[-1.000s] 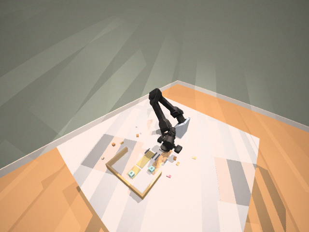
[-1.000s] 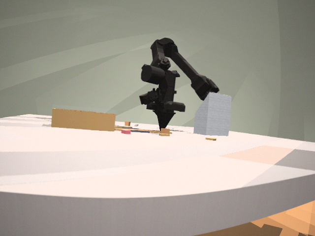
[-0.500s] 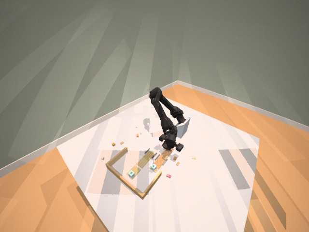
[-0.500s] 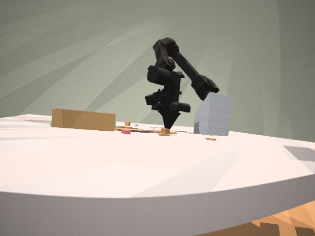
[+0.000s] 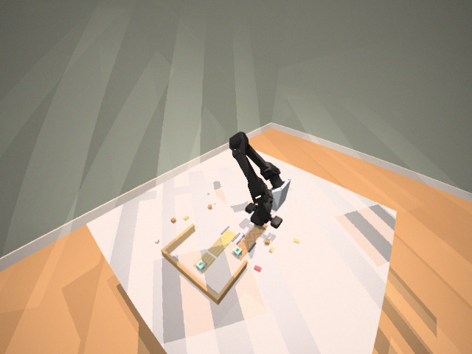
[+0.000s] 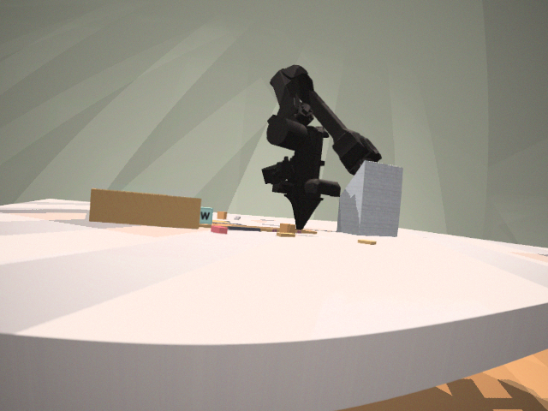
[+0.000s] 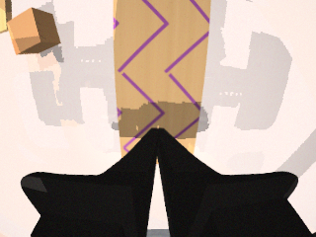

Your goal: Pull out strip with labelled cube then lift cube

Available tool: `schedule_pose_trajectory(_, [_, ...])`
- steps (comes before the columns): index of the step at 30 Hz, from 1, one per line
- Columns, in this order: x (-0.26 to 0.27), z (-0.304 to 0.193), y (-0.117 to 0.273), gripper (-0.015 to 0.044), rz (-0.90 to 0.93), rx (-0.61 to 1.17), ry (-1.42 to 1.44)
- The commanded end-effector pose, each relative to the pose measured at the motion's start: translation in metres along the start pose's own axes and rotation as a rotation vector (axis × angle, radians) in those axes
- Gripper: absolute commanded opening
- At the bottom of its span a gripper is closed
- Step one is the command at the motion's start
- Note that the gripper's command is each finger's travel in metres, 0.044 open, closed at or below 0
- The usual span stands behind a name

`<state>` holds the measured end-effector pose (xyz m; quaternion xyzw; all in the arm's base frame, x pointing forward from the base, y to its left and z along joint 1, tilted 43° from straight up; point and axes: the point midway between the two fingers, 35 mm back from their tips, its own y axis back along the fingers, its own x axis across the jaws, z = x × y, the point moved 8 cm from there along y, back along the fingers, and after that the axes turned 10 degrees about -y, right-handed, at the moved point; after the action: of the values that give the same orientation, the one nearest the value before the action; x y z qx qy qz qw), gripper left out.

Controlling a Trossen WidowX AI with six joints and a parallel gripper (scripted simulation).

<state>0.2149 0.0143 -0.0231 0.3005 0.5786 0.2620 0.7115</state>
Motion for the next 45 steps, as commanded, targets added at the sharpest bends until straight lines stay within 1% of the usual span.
schedule_pose_trajectory(1, [-0.003, -0.013, -0.004, 0.0, -0.006, 0.028, 0.008])
schedule_pose_trajectory(11, [-0.006, -0.027, -0.004, 0.0, -0.006, 0.028, 0.008])
schedule_pose_trajectory(45, [-0.006, -0.027, -0.004, 0.0, -0.006, 0.028, 0.008])
